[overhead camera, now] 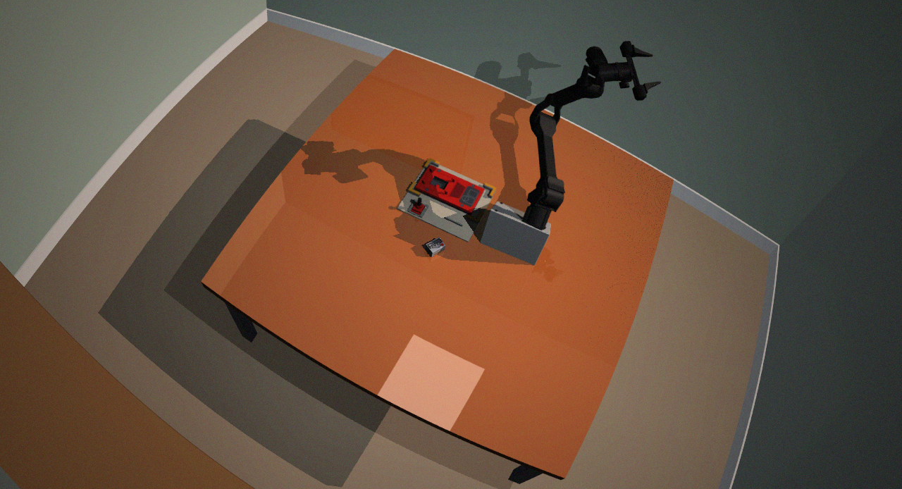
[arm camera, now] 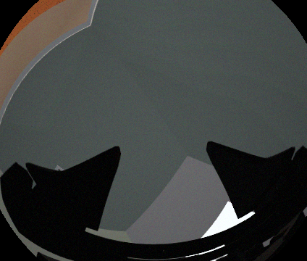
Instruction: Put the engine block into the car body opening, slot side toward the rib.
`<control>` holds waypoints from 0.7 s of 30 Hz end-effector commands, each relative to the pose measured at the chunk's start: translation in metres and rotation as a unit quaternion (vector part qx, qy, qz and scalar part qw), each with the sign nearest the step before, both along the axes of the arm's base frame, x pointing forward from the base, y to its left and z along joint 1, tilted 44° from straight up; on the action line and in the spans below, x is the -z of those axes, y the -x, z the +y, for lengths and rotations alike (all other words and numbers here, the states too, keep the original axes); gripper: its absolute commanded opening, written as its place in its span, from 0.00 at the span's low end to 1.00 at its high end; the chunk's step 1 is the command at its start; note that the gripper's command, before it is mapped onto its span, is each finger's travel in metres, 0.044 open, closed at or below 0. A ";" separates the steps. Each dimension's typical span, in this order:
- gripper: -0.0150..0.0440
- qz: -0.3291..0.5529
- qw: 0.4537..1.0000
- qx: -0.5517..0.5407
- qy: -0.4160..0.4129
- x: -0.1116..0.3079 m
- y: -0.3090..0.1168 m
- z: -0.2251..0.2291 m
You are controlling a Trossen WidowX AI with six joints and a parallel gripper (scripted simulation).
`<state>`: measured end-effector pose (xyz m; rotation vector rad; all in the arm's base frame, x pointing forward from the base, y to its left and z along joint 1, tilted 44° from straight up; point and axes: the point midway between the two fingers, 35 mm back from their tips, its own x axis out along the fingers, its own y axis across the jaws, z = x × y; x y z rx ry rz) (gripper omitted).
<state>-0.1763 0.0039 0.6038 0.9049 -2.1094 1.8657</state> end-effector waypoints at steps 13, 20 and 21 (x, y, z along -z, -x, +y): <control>1.00 -0.071 0.963 0.040 0.255 0.028 0.041 0.105; 1.00 -0.080 0.926 0.059 0.365 0.047 0.049 0.154; 1.00 -0.080 0.919 0.062 0.380 0.050 0.050 0.161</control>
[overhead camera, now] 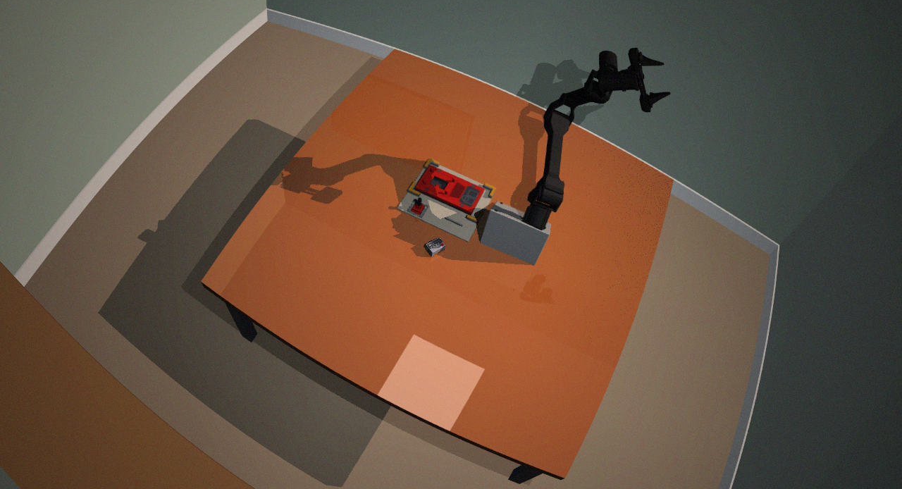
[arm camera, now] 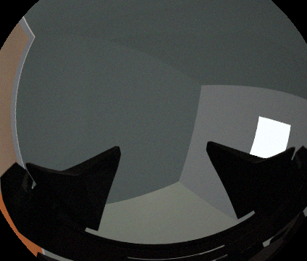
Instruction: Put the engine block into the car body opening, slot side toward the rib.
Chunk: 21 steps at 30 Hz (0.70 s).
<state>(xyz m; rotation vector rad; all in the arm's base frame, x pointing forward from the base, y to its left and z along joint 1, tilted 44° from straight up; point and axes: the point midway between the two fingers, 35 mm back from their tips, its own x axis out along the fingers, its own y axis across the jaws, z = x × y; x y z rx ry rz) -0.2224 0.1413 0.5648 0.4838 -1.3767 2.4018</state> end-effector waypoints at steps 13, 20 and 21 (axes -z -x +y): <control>1.00 0.007 0.966 0.067 0.249 0.053 -0.001 0.107; 1.00 0.022 0.934 0.099 0.342 0.079 -0.012 0.146; 1.00 0.022 0.932 0.102 0.348 0.082 -0.014 0.149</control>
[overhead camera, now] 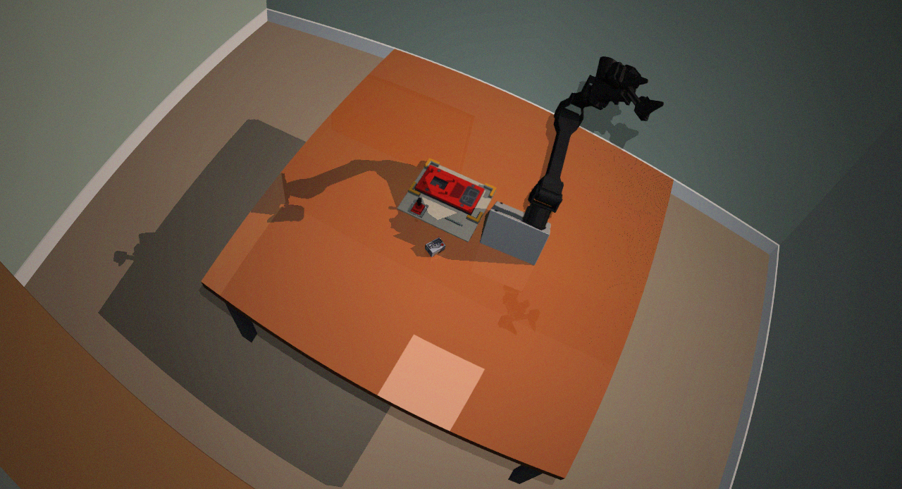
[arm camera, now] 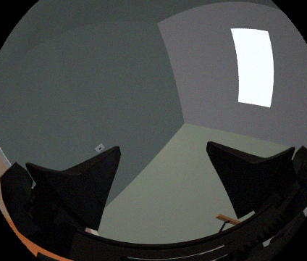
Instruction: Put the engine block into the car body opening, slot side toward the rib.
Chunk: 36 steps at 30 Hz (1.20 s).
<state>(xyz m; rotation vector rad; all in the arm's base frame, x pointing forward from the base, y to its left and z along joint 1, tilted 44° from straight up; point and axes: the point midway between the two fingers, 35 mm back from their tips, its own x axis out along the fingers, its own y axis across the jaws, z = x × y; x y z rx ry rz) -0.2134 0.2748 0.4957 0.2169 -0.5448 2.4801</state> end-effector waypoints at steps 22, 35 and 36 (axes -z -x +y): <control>1.00 0.061 0.950 0.133 0.278 0.101 -0.062 0.106; 1.00 0.090 0.911 0.194 0.352 0.139 -0.099 0.135; 1.00 0.092 0.909 0.196 0.355 0.140 -0.101 0.136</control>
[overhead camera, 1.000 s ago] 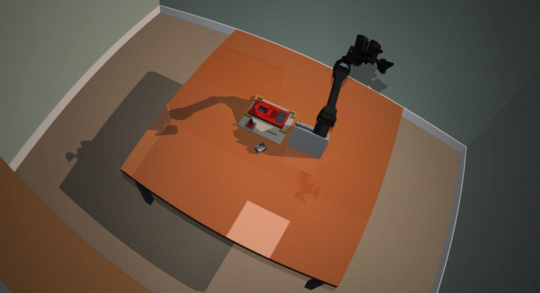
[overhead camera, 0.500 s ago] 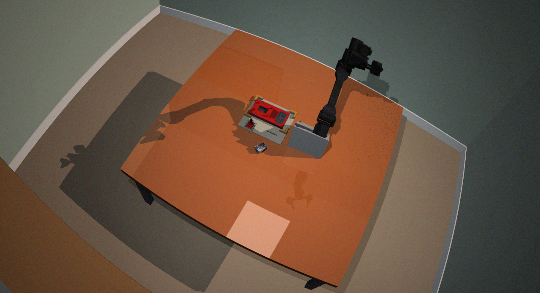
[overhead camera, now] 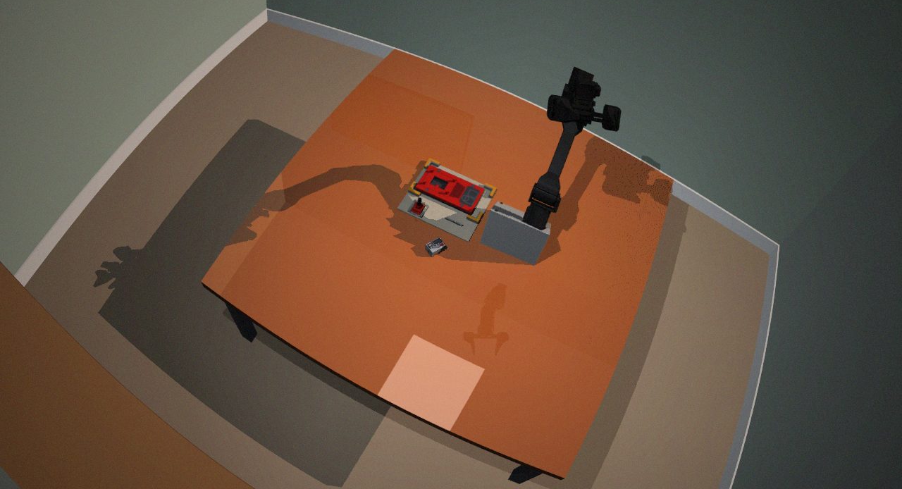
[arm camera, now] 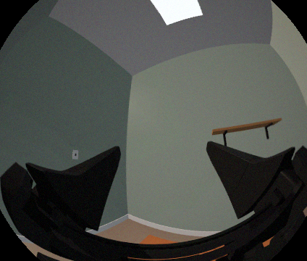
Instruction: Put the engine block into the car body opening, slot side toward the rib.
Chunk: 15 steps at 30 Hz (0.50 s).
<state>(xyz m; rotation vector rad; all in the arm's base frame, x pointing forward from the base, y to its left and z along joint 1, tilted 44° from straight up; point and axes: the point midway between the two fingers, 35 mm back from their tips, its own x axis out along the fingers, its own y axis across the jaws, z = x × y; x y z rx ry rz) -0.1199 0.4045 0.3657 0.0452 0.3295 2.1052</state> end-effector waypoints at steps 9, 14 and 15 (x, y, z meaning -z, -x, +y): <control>1.00 0.062 0.989 0.078 0.107 0.046 -0.034 0.024; 1.00 0.102 0.973 0.125 0.163 0.071 -0.054 0.034; 1.00 0.110 0.969 0.135 0.173 0.076 -0.058 0.036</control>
